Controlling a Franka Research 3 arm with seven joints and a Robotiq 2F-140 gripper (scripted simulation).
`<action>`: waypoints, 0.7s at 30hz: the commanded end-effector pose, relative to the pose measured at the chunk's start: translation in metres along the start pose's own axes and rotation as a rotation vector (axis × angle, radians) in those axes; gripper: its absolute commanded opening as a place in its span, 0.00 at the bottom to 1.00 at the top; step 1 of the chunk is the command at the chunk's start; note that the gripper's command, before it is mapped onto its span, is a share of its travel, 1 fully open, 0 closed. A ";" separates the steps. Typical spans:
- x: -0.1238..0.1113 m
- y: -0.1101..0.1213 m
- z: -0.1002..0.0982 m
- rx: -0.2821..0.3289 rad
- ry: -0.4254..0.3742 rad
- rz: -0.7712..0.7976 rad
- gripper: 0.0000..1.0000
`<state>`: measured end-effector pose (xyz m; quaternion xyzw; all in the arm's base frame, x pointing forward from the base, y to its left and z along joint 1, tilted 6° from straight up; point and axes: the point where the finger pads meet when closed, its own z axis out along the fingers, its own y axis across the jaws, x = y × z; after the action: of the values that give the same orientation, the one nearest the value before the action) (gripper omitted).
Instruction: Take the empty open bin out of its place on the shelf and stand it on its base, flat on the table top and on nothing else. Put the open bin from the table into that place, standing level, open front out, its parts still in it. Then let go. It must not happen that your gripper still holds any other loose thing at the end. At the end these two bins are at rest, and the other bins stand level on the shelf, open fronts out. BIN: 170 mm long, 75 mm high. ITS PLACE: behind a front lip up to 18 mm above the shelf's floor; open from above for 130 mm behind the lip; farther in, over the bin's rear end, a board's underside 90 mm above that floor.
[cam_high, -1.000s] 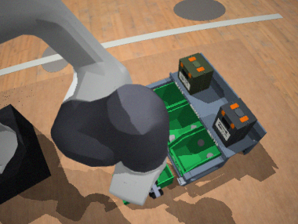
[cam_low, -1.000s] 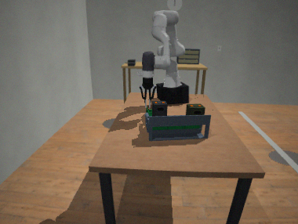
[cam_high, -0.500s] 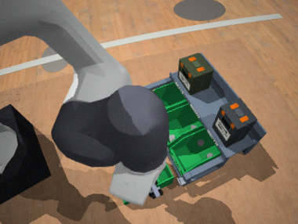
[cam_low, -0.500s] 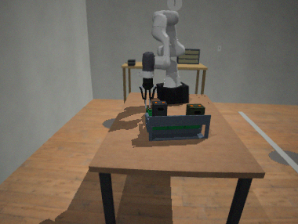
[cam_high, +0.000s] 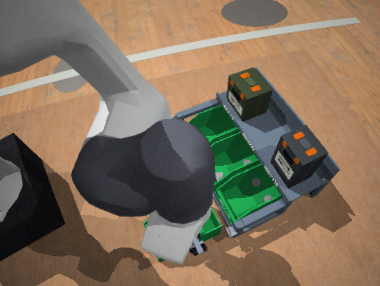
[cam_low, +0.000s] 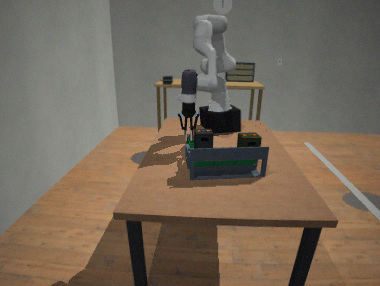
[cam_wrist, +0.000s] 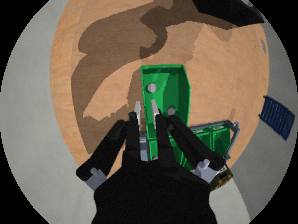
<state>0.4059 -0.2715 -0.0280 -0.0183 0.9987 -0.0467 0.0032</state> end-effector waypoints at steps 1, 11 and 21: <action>-0.003 -0.002 0.003 0.005 -0.010 -0.009 0.15; -0.003 -0.002 0.016 0.005 -0.010 -0.009 0.15; -0.003 -0.002 0.021 0.005 -0.010 -0.009 0.15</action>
<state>0.4069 -0.2740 -0.0488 -0.0195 0.9987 -0.0471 0.0045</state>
